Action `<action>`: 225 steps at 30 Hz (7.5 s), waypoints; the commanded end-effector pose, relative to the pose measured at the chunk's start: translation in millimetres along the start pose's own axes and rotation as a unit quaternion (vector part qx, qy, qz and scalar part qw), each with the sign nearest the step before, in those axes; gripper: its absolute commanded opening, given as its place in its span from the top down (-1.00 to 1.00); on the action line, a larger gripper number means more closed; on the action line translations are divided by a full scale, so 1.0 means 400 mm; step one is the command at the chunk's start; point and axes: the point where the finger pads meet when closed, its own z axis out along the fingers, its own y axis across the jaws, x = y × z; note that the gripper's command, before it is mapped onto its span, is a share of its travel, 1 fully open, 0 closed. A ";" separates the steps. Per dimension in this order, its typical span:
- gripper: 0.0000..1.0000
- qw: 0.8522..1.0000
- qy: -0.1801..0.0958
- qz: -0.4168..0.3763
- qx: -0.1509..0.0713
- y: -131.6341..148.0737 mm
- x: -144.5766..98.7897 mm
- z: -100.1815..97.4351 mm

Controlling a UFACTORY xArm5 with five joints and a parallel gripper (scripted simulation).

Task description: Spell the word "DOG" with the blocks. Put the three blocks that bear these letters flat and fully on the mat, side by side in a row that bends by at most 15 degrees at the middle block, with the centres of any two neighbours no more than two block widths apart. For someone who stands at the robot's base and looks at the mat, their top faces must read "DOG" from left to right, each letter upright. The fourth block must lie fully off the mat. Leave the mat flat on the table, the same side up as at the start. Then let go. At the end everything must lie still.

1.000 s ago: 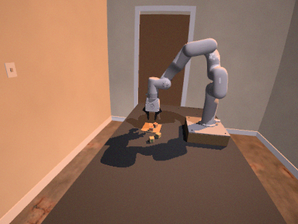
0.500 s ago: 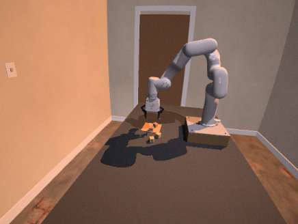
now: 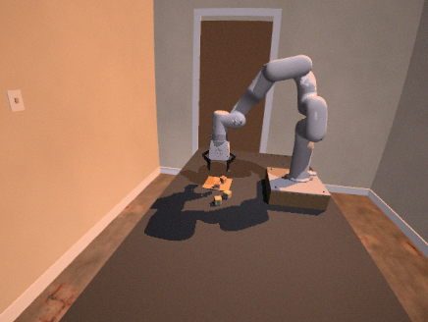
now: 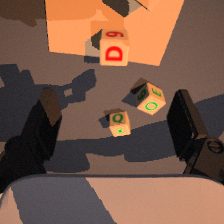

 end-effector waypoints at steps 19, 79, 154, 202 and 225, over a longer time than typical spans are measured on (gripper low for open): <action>-1.00 0.971 0.000 -0.240 0.002 0.008 0.031 -0.002; -1.00 0.491 0.002 -0.871 0.001 0.053 0.130 0.004; -0.37 0.287 0.002 -0.958 0.000 0.067 0.155 0.014; -0.37 0.287 0.003 -0.958 0.000 0.067 0.159 0.134; -0.37 0.287 0.003 -0.958 0.000 0.067 0.159 0.134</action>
